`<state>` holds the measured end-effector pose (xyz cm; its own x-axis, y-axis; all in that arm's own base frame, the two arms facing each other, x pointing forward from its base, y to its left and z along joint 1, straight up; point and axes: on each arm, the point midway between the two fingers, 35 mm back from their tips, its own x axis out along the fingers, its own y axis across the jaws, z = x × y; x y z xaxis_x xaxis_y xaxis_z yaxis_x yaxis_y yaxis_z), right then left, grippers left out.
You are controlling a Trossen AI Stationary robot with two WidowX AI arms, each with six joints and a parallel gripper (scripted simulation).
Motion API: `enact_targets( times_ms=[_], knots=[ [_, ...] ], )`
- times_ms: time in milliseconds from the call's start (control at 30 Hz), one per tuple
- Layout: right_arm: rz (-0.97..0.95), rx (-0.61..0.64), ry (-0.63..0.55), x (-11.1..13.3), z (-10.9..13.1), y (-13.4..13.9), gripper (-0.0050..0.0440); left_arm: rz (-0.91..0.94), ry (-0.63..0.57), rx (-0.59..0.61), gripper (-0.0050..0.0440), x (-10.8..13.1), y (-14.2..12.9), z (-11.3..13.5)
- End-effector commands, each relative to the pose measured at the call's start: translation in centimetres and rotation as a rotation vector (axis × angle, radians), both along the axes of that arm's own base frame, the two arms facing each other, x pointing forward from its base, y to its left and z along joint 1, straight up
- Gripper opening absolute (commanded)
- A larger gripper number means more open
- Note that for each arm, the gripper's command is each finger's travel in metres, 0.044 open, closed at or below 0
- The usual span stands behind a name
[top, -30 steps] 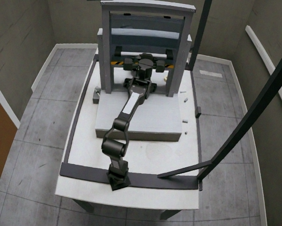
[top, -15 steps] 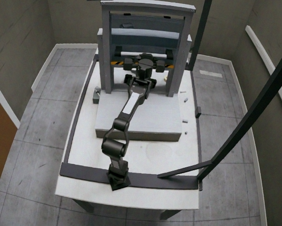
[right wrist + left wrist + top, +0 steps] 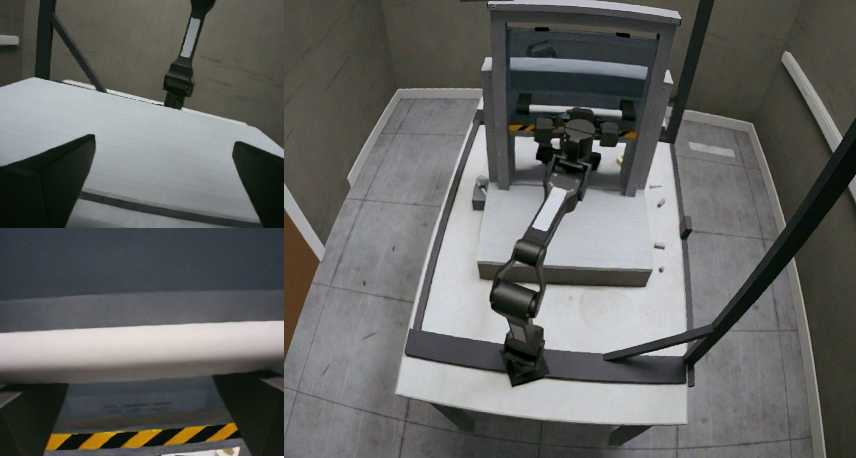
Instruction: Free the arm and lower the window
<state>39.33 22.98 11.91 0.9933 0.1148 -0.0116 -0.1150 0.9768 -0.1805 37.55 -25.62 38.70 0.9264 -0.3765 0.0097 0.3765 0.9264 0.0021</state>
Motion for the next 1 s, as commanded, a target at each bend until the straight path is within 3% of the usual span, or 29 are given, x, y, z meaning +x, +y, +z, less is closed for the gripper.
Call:
enact_targets(
  times_ms=[0,233,333,400,600,933,967],
  knots=[
    [0.004,0.023,-0.022,-1.5,1.2,0.0,0.04,-0.01,-0.166,-0.121,0.04,-1.8,1.4,8.7],
    [0.003,0.023,-0.02,-3.3,1.1,-0.3,0.04,-0.01,-0.166,-0.121,0.04,-1.8,1.4,8.7],
    [0.003,0.026,-0.026,-2.7,1.3,-0.1,0.04,-0.01,-0.166,-0.121,0.04,-1.8,1.4,8.7],
    [0.002,0.022,-0.018,-4.2,1.0,-0.4,0.04,-0.01,-0.166,-0.121,0.04,-1.8,1.4,8.7],
    [-0.001,0.02,-0.019,-2.9,0.7,-0.2,0.04,-0.01,-0.166,-0.121,0.04,-1.8,1.4,8.7],
    [0.001,0.022,-0.02,-3.1,0.9,-0.3,0.04,-0.01,-0.166,-0.121,0.04,-1.8,1.4,8.7],
    [0.002,0.02,-0.018,-4.5,0.8,-0.5,0.04,-0.01,-0.166,-0.121,0.04,-1.8,1.4,8.7]
  ],
)
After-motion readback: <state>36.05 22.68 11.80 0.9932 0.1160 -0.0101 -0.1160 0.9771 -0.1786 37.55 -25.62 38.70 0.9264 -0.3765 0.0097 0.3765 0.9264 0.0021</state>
